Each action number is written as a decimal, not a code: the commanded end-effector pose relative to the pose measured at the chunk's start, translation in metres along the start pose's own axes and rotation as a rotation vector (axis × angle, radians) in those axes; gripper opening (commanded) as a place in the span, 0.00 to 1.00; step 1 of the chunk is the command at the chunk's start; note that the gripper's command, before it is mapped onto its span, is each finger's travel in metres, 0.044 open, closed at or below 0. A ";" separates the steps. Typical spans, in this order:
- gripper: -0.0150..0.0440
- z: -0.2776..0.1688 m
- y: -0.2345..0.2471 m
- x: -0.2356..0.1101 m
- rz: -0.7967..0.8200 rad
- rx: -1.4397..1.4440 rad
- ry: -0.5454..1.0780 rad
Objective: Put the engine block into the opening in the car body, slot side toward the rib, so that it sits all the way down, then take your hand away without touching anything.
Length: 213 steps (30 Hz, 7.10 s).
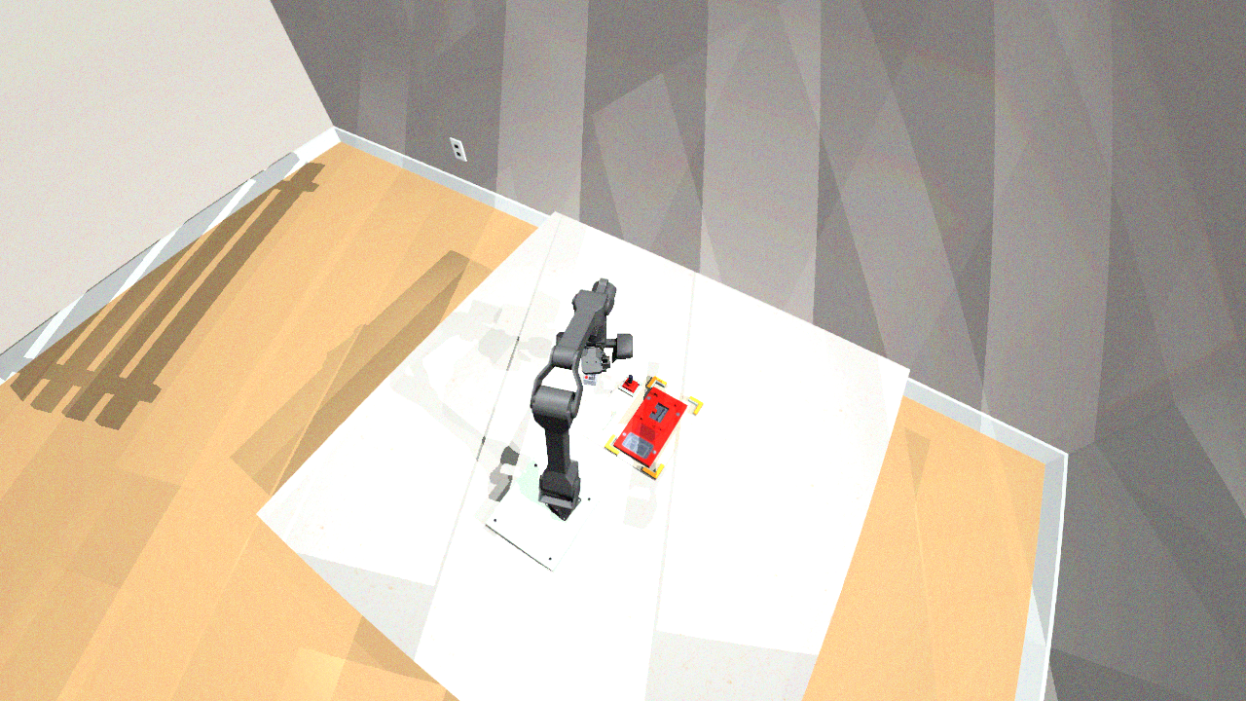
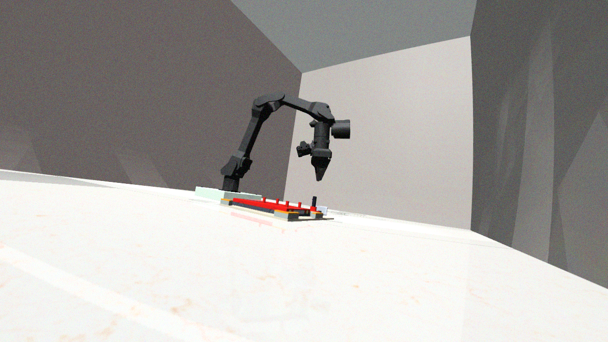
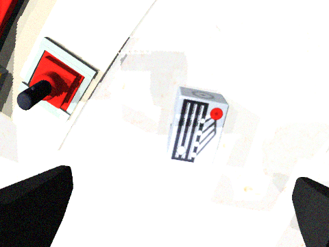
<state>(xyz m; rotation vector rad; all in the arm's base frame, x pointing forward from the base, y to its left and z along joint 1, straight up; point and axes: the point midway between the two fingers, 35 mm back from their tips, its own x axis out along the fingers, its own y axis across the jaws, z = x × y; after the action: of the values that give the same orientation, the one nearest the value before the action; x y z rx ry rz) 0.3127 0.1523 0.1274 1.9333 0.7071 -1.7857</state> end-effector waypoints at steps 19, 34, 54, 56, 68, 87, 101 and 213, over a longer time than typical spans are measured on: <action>1.00 -0.016 -0.012 0.061 0.048 0.144 -0.055; 1.00 -0.016 -0.012 0.085 0.047 0.144 -0.055; 0.64 -0.015 -0.012 0.102 0.047 0.144 -0.055; 0.56 -0.015 -0.012 0.102 0.047 0.144 -0.055; 0.25 -0.017 -0.012 0.097 0.047 0.144 -0.055; 0.25 -0.032 -0.014 0.038 0.047 0.144 -0.054; 0.25 -0.035 -0.017 -0.008 0.047 0.144 -0.053; 0.43 0.103 0.172 0.038 -0.068 -2.600 -0.106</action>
<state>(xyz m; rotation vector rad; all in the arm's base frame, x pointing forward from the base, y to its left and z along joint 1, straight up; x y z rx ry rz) 0.3417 -0.0412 0.0744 -0.0603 1.5358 0.0530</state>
